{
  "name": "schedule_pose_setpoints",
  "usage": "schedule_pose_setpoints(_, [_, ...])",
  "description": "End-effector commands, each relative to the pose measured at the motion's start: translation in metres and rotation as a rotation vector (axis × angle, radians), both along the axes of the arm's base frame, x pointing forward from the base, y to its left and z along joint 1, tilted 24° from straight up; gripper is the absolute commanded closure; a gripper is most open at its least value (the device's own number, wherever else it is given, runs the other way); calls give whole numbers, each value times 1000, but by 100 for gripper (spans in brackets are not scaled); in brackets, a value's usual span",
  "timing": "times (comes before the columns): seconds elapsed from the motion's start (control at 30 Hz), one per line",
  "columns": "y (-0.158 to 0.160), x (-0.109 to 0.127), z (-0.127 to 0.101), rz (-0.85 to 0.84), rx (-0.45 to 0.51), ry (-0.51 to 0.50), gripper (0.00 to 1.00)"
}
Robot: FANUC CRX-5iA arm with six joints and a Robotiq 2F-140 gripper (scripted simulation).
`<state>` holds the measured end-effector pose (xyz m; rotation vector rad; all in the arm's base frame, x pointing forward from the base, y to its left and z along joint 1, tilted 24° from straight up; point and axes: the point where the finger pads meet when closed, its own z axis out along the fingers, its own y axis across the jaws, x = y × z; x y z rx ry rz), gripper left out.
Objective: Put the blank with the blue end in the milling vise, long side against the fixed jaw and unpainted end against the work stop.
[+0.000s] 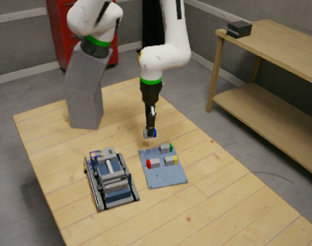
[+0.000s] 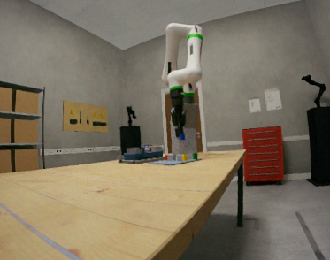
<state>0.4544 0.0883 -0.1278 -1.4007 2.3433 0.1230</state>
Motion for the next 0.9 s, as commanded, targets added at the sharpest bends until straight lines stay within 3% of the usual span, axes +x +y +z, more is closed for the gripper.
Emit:
schedule_pose_setpoints(0.0, [-2,-1,6,0,-1,-1,90])
schedule_pose_setpoints(0.3, [-6,-6,21,-1,-2,0,90])
schedule_pose_setpoints(0.87, [-4,-4,14,-1,-2,0,90])
